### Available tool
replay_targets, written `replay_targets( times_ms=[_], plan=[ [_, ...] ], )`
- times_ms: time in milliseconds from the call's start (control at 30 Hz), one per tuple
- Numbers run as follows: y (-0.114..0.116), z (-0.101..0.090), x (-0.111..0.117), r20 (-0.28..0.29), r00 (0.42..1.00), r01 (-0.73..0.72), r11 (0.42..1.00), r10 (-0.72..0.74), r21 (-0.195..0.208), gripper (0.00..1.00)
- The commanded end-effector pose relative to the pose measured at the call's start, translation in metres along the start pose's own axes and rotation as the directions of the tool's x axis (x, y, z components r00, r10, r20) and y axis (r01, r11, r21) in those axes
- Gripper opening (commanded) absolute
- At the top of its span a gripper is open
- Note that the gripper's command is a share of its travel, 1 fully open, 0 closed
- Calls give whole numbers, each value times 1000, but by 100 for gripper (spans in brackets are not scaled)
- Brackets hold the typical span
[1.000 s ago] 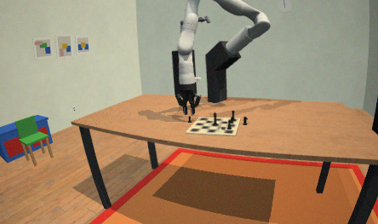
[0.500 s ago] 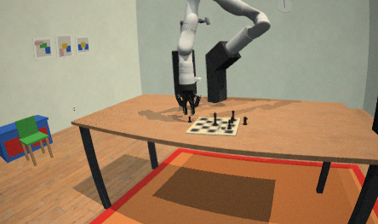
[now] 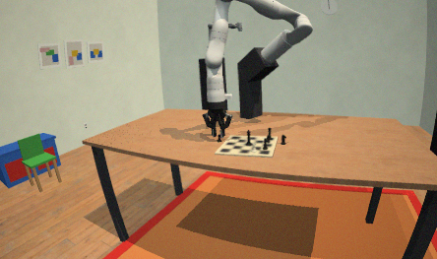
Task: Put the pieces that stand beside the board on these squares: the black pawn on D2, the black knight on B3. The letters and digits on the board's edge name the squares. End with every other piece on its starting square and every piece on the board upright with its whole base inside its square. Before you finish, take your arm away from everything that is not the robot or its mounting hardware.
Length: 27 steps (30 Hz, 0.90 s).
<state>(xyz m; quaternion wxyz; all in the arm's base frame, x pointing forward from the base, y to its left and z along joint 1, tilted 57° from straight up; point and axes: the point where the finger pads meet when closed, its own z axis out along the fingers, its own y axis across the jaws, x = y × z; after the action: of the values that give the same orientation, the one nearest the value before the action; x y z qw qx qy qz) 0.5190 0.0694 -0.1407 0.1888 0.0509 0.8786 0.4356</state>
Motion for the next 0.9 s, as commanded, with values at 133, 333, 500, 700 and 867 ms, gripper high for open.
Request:
replay_targets(
  times_ms=[133, 333, 500, 700, 867],
  plan=[
    [1, 10, 2, -5, 1000, -1, 1000, 1, -4, 34],
    [1, 13, 2, -5, 1000, -1, 1000, 1, -4, 34],
    [1, 13, 2, -5, 1000, -1, 1000, 1, -4, 34],
    [1, 13, 2, -5, 1000, -1, 1000, 1, -4, 34],
    [1, 13, 2, -5, 1000, -1, 1000, 1, -4, 34]
  ],
)
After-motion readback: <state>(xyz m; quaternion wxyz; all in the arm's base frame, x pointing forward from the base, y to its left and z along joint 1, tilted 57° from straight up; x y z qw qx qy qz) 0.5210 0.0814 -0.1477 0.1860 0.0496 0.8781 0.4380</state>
